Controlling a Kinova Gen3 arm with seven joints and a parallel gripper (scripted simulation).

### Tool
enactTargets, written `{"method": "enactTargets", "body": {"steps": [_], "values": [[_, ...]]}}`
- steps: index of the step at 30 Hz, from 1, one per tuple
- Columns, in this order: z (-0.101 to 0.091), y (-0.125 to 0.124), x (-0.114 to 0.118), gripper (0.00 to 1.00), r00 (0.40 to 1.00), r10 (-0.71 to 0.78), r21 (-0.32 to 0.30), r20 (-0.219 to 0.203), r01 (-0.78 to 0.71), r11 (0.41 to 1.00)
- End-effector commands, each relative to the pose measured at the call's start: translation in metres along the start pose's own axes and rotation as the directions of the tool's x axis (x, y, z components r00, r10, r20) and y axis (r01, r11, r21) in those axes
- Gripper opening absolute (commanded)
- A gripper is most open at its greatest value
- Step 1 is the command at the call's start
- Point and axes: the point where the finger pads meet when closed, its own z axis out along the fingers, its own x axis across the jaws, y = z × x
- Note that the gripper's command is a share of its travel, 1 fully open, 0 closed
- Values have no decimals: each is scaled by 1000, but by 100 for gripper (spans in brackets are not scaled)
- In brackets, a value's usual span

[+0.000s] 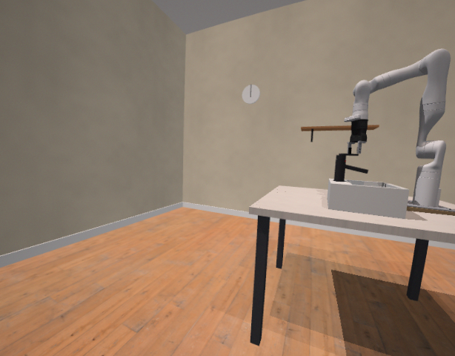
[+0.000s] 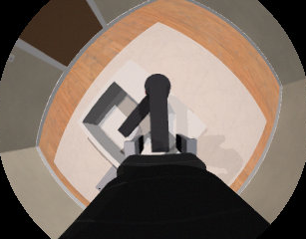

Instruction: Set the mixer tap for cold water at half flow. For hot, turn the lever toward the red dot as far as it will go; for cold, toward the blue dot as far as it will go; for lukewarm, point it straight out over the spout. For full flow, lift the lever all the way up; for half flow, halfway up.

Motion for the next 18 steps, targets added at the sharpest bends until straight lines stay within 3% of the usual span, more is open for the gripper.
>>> {"method": "enactTargets", "body": {"steps": [1, 18], "values": [[-10, -3, 0, 100, 1000, -5, 13, -2, 5, 1000], [-44, -3, 0, 100, 1000, -5, 13, -2, 5, 1000]]}}
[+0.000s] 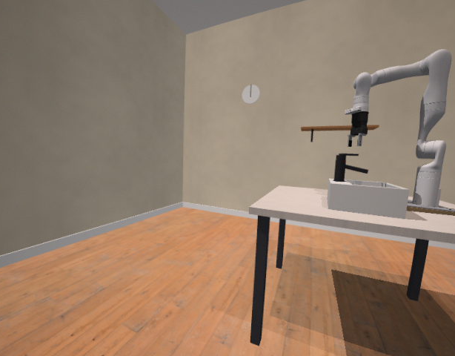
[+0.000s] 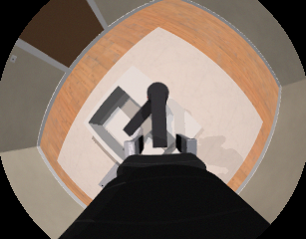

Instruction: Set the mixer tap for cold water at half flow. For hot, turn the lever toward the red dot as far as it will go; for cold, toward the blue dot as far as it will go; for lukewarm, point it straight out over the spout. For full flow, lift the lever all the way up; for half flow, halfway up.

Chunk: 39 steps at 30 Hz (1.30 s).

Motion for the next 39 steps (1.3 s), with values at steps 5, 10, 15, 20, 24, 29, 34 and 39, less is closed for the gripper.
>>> {"method": "enactTargets", "body": {"steps": [5, 10, 15, 20, 24, 29, 34, 39], "values": [[-6, -2, 0, 100, 1000, -2, 7, -2, 2, 1000], [-7, -2, 0, 100, 1000, -2, 7, -2, 2, 1000], [-7, -2, 0, 0, 1000, -2, 7, -2, 2, 1000], [-7, -2, 0, 0, 1000, -2, 7, -2, 2, 1000], [-7, -2, 0, 0, 1000, -2, 7, -2, 2, 1000], [-7, -2, 0, 0, 1000, -2, 7, -2, 2, 1000], [-7, -2, 0, 0, 1000, -2, 7, -2, 2, 1000], [-7, -2, 0, 0, 1000, -2, 7, -2, 2, 1000]]}}
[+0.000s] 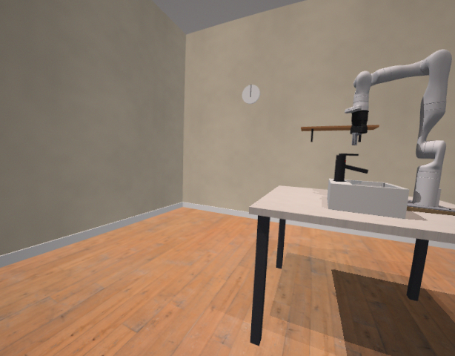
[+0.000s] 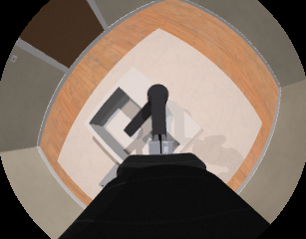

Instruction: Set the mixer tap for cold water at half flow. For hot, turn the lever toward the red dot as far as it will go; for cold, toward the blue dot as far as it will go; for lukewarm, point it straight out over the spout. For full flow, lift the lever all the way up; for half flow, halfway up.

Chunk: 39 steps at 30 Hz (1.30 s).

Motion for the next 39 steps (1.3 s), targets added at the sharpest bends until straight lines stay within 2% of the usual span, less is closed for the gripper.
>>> {"method": "enactTargets", "body": {"steps": [1, 21, 39], "values": [[0, 0, 0, 0, 1000, 0, 1, 0, 0, 1000], [-1, -1, 0, 0, 1000, -20, 1, -1, 20, 1000], [-2, -3, -4, 0, 986, -168, 0, -2, 168, 986]]}}
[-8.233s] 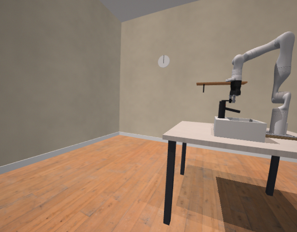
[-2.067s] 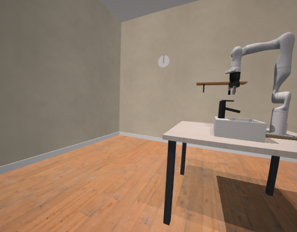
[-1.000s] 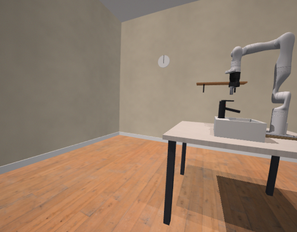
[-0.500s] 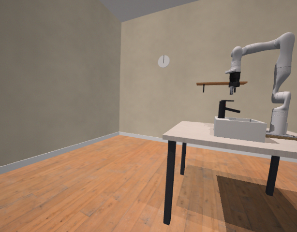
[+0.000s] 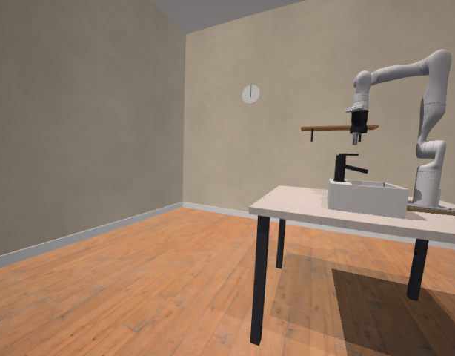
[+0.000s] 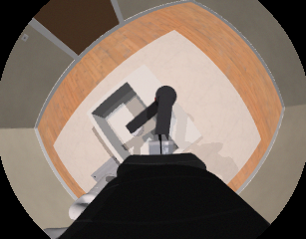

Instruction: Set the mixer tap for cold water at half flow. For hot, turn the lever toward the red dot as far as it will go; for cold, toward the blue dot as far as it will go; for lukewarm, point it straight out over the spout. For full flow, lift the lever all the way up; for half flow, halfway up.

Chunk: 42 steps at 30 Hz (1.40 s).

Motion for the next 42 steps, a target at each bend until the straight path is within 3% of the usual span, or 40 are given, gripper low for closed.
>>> {"method": "enactTargets", "body": {"steps": [1, 15, 22, 28, 30, 36, 42], "values": [[-1, -1, 0, 0, 1000, -29, 1, -1, 29, 1000], [-2, -4, -5, 0, 963, -269, -1, -2, 269, 963], [-3, -5, -9, 0, 895, -446, -3, -3, 446, 895], [-4, -5, -13, 0, 797, -604, -5, -2, 604, 797], [-4, -5, -13, 0, 797, -604, -5, -2, 604, 797], [-5, -5, -16, 0, 658, -753, -6, -1, 753, 658], [-7, -4, -18, 0, 481, -877, -7, 0, 877, 481]]}}
